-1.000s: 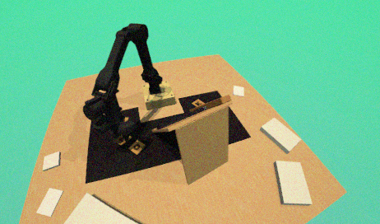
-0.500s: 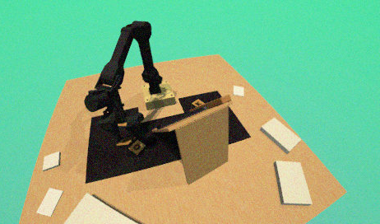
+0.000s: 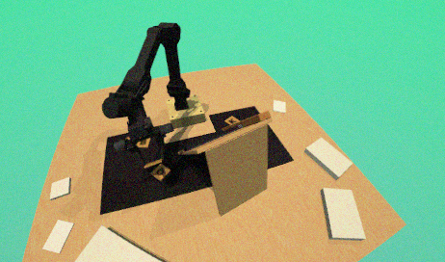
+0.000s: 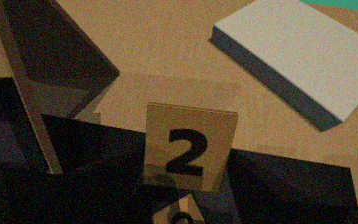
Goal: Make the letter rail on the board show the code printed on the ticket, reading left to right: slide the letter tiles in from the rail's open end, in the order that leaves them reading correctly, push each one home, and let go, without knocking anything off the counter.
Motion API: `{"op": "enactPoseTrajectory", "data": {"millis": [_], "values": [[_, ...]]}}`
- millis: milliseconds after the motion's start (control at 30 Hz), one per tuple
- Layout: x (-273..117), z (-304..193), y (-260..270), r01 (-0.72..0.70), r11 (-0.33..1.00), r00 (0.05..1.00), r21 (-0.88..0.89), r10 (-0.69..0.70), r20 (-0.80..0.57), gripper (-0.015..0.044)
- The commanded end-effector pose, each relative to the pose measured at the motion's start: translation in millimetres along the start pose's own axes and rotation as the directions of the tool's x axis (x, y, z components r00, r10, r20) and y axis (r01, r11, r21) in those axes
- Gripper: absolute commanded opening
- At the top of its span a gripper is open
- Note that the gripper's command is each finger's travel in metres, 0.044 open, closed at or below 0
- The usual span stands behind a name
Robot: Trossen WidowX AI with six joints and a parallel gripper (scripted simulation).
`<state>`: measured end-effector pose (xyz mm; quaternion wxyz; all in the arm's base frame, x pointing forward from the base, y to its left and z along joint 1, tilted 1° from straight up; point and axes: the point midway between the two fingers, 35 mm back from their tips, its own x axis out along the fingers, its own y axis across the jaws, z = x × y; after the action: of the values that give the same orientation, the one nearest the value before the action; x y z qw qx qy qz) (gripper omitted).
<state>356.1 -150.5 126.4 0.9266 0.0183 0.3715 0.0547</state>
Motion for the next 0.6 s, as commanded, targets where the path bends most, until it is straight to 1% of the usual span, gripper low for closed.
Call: {"op": "enactPoseTrajectory", "data": {"millis": [0,67,567], "values": [[-3.2,11.8,11.0,-0.025,0.991,0.998,-0.128,0.033,0.056,0.0000],[-3.8,13.8,12.5,-0.028,0.988,0.997,-0.149,0.038,0.065,0.0000],[-3.8,12.8,13.5,-0.028,0.988,0.997,-0.149,0.038,0.065,0.0000]]}}
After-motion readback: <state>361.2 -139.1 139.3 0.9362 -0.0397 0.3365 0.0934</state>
